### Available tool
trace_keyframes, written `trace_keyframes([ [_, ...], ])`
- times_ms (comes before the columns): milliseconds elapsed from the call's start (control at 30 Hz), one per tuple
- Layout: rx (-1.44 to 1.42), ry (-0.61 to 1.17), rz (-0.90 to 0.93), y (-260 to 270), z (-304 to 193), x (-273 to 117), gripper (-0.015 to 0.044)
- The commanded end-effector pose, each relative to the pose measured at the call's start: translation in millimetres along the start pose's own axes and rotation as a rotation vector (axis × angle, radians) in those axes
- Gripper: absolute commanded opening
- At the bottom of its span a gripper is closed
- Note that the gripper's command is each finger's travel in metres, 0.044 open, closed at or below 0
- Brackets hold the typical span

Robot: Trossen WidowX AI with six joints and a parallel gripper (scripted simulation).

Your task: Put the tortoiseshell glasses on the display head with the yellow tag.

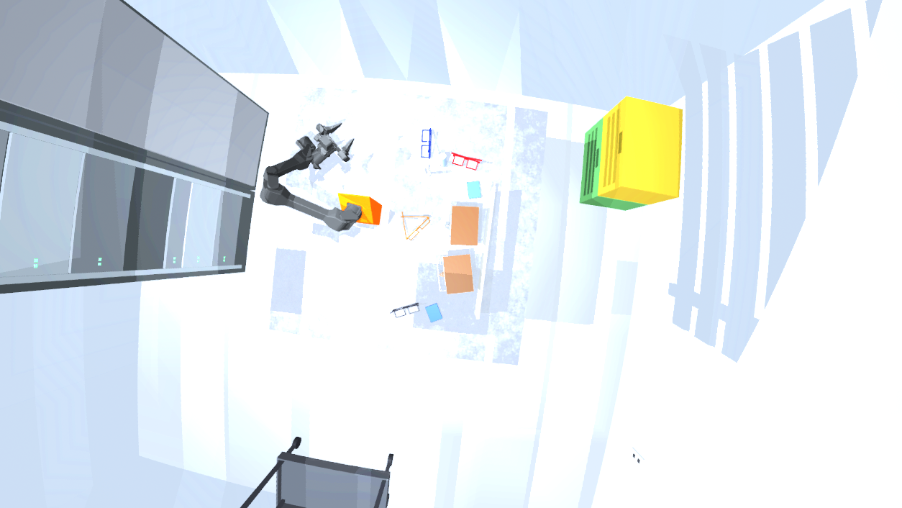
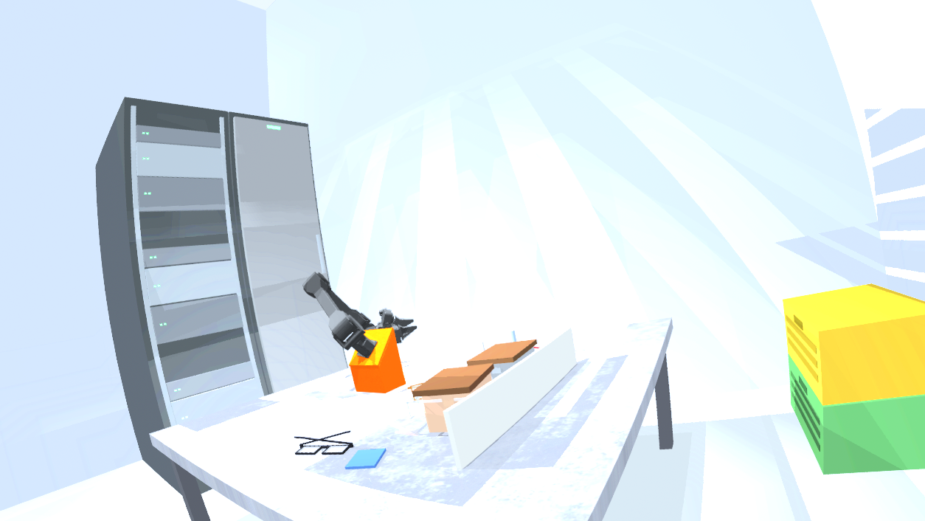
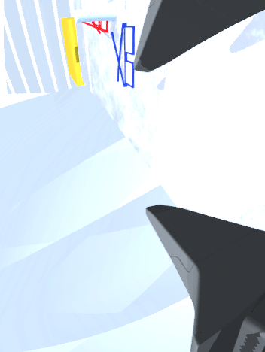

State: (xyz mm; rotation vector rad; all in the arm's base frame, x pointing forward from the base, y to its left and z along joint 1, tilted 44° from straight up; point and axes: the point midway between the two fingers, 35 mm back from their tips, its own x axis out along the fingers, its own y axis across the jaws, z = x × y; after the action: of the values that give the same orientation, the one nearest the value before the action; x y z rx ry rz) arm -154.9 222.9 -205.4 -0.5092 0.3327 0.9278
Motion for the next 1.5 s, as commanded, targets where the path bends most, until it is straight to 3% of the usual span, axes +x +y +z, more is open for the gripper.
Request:
trace_keyframes([
  [0, 0.0, 0.0, 0.0, 0.0, 0.0, 0.0, 0.0426],
  [233, 0.0, 0.0, 0.0, 0.0, 0.0, 0.0, 0.044],
  [533, -0.139, 0.104, -0.127, -22.3, 26.1, 26.8, 0.0204],
  [767, -0.284, 0.299, -0.338, -83.6, 73.4, 75.2, 0.02],
  [1067, -0.386, 0.631, -0.483, -185.0, 124.0, 119.2, 0.02],
  [1467, -0.429, 1.114, -0.46, -350.9, 138.6, 113.1, 0.02],
])
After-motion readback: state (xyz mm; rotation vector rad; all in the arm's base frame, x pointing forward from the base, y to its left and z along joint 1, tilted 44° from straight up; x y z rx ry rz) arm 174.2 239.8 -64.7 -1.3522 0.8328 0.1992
